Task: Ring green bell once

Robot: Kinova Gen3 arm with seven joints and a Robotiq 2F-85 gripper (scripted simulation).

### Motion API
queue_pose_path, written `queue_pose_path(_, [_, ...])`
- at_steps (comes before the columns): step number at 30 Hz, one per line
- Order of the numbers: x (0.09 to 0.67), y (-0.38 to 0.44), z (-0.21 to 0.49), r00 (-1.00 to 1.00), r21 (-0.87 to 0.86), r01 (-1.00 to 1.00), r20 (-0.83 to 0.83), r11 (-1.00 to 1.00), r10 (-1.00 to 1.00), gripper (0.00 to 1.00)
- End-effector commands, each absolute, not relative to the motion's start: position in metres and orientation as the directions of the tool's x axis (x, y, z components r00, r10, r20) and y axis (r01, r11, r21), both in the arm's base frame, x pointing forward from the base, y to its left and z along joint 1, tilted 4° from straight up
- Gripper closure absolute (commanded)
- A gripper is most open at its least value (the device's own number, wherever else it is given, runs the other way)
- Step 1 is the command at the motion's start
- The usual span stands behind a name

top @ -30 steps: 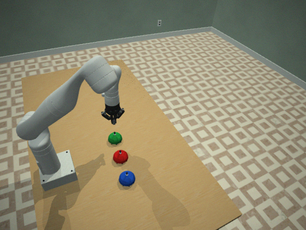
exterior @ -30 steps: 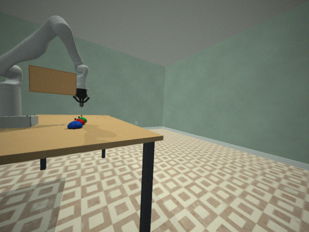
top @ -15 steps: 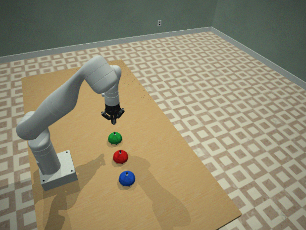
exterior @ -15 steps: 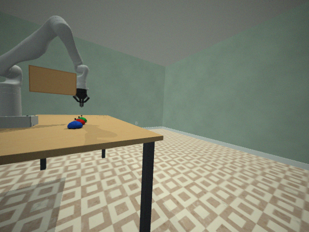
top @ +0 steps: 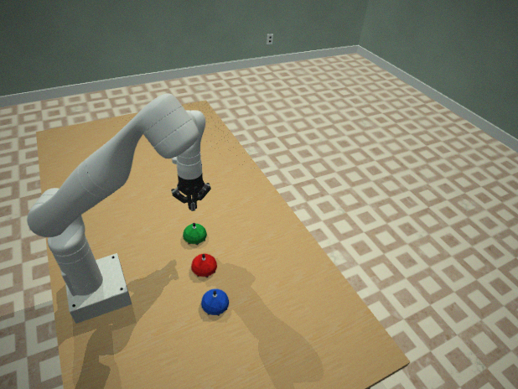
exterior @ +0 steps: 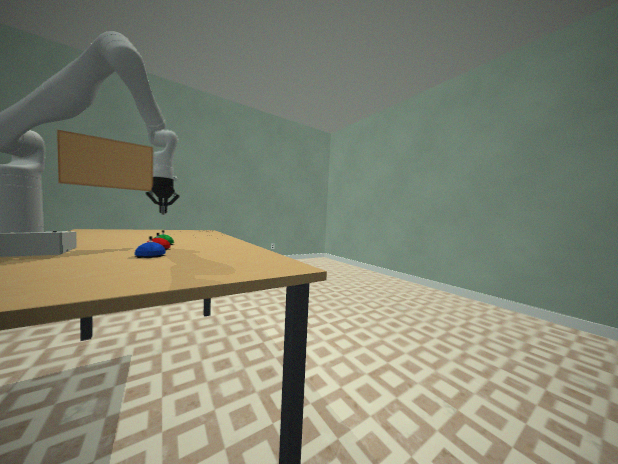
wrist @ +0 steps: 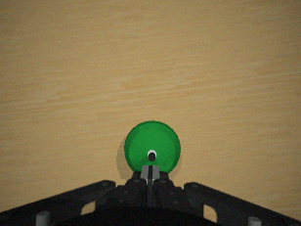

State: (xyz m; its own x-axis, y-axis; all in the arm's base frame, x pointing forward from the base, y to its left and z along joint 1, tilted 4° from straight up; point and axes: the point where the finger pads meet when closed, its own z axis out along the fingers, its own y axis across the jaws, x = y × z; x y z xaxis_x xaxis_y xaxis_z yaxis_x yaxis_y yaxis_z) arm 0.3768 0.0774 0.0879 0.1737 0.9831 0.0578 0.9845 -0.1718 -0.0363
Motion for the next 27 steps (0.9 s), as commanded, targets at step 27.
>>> queue_pose_path(27, [0.377,0.079,0.064,0.174,-0.035,0.984,0.058,-0.172,0.983,1.00])
